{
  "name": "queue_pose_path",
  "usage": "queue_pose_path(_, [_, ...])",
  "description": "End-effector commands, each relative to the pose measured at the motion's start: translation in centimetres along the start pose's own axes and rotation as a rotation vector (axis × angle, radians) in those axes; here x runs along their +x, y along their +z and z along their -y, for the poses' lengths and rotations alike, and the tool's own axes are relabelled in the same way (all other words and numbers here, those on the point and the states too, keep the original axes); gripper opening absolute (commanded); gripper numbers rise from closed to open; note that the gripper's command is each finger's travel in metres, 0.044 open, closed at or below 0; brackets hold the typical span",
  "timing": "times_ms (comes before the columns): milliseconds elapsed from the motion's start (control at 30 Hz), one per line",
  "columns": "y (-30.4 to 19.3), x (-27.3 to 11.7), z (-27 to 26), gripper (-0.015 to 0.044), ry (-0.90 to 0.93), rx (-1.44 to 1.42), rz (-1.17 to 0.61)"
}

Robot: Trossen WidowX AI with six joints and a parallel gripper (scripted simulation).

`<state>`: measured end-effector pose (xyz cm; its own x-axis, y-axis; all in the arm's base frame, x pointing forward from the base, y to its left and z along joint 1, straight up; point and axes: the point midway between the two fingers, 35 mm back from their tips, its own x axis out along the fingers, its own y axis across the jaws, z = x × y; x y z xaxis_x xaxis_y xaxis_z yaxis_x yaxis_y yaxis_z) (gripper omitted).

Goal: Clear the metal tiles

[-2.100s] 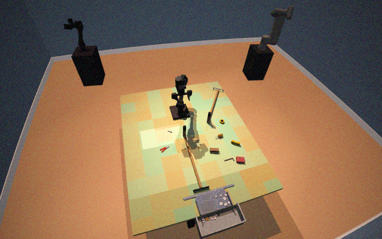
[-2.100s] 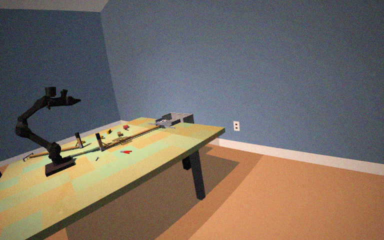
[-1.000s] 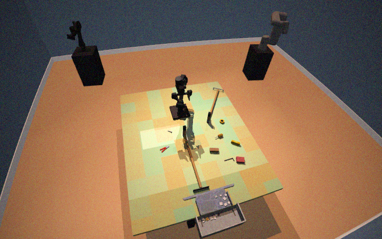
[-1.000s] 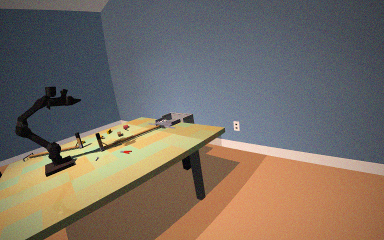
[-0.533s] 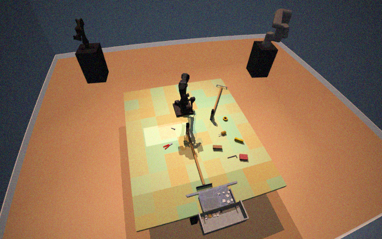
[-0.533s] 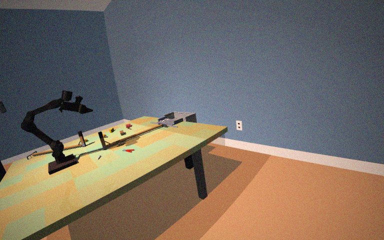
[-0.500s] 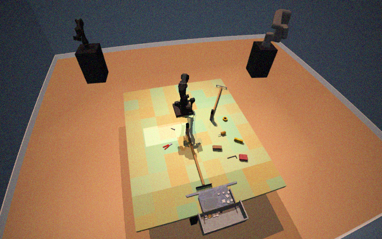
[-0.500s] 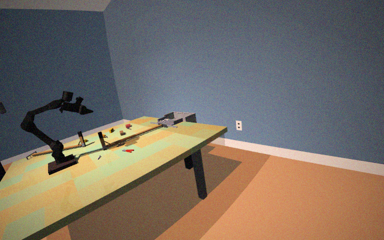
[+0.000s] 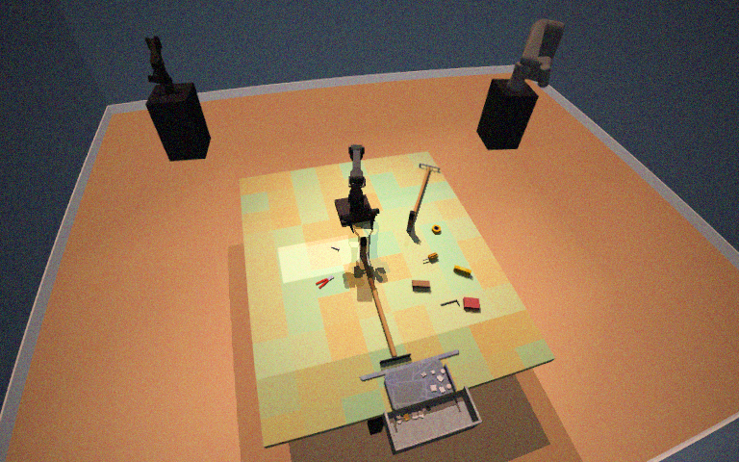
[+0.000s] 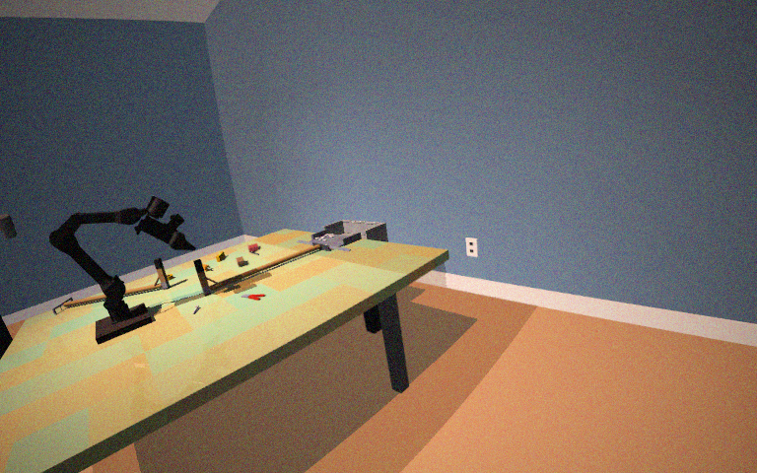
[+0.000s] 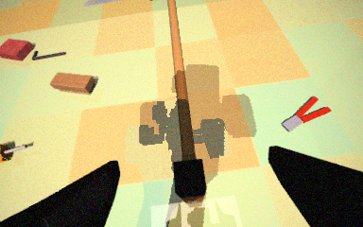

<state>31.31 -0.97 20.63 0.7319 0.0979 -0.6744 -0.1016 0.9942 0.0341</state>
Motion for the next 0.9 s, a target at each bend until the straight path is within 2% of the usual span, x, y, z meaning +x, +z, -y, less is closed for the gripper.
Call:
queue_pose_path(0, [-2.6, 2.1, -0.2, 0.044, -0.015, -0.016, -0.095])
queue_pose_path(133, [-4.5, 3.4, -0.3, 0.044, -0.026, -0.03, -0.164])
queue_pose_path(300, [-4.5, 3.4, -0.3, 0.044, -0.026, -0.031, -0.168])
queue_pose_path(700, [-2.1, -0.8, -0.5, 0.044, -0.021, -0.034, -0.152])
queue_pose_path(867, [-2.1, -1.0, -0.5, 0.044, -0.021, -0.034, -0.151])
